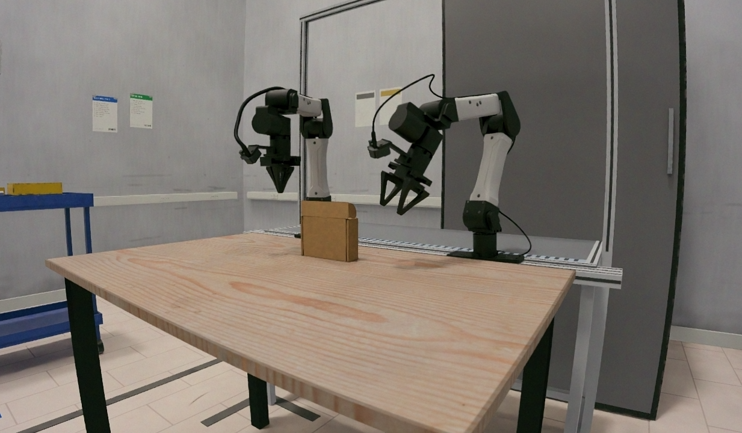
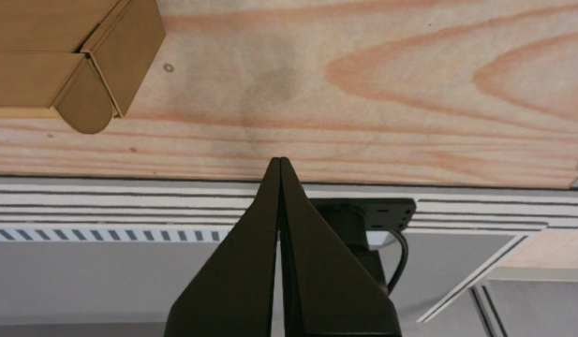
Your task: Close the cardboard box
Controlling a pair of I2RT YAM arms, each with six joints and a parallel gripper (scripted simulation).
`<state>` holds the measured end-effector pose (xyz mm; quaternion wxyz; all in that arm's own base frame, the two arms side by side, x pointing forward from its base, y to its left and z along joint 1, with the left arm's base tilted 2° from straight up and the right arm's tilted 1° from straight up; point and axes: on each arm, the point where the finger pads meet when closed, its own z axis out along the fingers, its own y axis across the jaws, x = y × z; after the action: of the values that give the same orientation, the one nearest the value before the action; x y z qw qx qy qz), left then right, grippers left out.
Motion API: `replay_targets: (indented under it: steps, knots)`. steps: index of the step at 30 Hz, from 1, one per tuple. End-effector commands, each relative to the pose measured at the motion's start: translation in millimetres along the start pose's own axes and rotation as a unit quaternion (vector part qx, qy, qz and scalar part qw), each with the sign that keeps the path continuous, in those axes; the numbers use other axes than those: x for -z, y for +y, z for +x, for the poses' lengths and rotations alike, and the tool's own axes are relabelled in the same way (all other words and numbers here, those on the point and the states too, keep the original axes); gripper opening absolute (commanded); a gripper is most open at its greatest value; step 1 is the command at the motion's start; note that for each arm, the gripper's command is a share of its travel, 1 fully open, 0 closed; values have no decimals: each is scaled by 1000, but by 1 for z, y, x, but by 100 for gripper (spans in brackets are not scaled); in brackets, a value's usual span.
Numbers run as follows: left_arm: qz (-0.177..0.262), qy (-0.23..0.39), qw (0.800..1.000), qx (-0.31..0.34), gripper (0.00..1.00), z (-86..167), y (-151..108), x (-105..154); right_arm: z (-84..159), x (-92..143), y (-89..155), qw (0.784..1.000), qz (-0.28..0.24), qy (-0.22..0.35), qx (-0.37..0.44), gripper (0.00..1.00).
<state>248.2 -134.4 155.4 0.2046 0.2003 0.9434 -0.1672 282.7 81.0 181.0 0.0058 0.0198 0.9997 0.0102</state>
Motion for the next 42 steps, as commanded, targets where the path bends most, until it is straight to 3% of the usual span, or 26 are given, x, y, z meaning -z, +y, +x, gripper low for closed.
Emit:
replay_targets:
  steps: [1, 9, 26, 42]
  knots:
    - [40, -45, 997, -52, 80, -8, -4, 0, -1, 3, -2, 1000, 1, -4, -6, 1]
    - [70, -86, 989, -98, 80, -7, -4, 0, -1, 3, -2, 1000, 1, -4, -6, 1]
    - [158, -165, 952, -203, 80, -5, -3, -5, -1, 3, -2, 1000, 1, -4, -6, 1]
    - [243, -241, 888, -308, 80, -14, -3, 3, -1, 3, -2, 1000, 1, -4, -6, 1]
